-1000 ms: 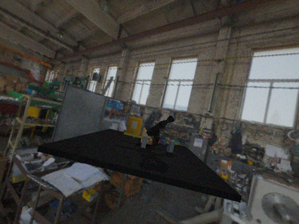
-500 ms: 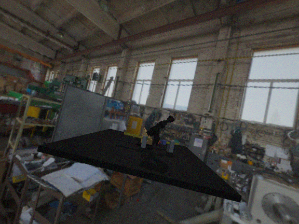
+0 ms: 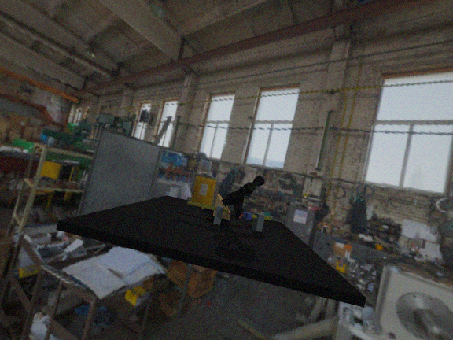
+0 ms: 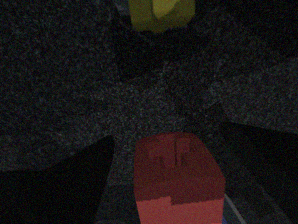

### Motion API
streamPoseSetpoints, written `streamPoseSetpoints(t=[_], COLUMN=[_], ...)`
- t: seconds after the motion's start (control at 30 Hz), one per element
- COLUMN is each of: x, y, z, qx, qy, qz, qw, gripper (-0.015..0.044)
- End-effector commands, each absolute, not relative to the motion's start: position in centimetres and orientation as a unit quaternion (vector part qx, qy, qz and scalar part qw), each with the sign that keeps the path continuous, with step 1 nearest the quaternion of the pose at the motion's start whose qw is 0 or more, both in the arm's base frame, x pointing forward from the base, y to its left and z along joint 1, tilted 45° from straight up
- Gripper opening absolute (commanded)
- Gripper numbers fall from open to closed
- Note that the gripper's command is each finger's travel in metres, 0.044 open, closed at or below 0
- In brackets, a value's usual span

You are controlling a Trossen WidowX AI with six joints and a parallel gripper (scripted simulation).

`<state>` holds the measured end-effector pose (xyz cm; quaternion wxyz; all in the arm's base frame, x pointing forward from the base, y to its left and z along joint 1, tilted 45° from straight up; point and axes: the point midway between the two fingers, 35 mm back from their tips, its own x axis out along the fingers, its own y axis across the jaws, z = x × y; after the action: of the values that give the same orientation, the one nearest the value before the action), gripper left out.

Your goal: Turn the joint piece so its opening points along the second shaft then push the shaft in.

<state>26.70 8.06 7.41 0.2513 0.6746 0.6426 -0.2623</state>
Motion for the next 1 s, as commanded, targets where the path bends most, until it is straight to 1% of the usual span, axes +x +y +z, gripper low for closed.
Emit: streamPoseSetpoints(t=[0.0, 0.17, 0.43, 0.97], x=[26.9, 26.8, 26.9, 27.1], y=[7.6, 6.7, 6.7, 2.6], z=[8.4, 9.5, 9.5, 12.8], qx=[0.661, 0.642, 0.641, 0.551], qy=[0.626, 0.601, 0.601, 0.667], qz=[-0.296, -0.339, -0.339, -0.157], qw=[0.291, 0.334, 0.337, 0.477], gripper=[0.044, 0.044, 0.044, 0.044])
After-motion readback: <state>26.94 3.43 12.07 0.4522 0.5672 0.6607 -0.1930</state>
